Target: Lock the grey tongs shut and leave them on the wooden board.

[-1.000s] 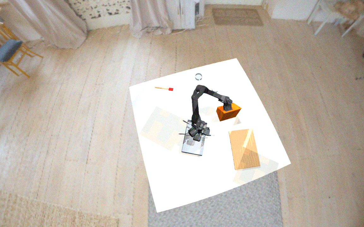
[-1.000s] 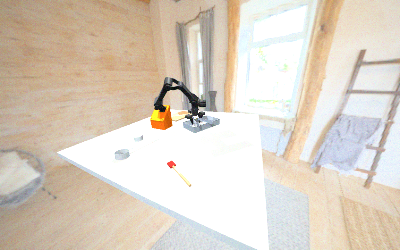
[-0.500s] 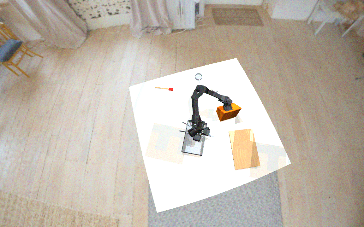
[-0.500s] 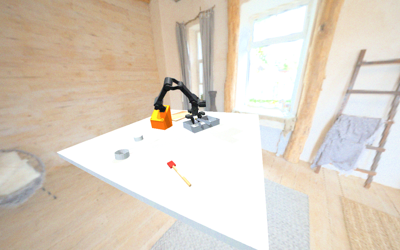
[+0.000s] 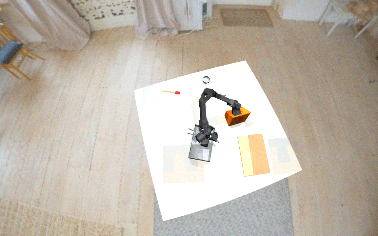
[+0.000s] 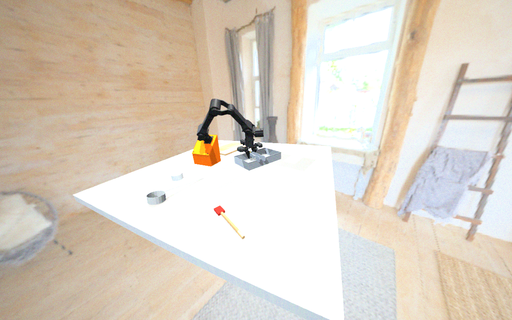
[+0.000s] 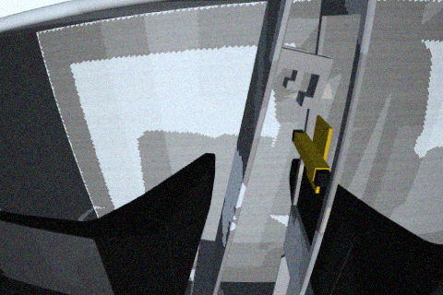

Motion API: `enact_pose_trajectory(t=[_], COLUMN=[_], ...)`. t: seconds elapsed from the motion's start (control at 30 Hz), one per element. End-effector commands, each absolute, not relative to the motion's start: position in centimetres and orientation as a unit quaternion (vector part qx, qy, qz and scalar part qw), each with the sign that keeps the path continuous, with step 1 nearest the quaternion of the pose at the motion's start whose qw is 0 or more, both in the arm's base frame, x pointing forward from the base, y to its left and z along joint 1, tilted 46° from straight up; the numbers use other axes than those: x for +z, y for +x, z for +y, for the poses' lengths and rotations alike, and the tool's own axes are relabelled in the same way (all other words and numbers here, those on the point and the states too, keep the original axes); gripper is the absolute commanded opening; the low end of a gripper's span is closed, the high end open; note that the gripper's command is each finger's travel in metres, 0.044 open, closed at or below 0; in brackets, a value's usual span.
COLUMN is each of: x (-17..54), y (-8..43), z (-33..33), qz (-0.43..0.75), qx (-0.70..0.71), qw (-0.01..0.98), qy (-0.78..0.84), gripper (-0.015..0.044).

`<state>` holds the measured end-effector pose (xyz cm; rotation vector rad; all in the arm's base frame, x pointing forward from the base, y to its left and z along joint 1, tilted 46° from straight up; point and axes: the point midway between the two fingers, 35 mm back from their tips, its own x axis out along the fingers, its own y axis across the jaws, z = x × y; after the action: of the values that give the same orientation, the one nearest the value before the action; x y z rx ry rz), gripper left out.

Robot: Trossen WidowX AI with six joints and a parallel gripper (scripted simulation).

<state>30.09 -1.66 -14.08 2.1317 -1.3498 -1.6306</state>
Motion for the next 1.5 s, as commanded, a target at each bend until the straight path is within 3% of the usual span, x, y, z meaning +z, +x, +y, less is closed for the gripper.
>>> enact_pose_trajectory(t=[0.0, 0.5, 0.73, 1.07, 1.47], x=[-14.1, -14.1, -13.6, -5.2, -5.4], y=[30.2, 30.2, 30.3, 30.1, 29.9], z=[-1.6, -1.6, -1.0, 7.6, 7.5], qz=[-0.448, -0.448, -0.447, -0.447, -0.446], qx=[-0.541, -0.541, -0.541, -0.545, -0.548], qw=[0.067, 0.067, 0.067, 0.073, 0.082], qy=[0.709, 0.709, 0.709, 0.706, 0.703], gripper=[0.0127, 0.0027, -0.015, -0.015, -0.015])
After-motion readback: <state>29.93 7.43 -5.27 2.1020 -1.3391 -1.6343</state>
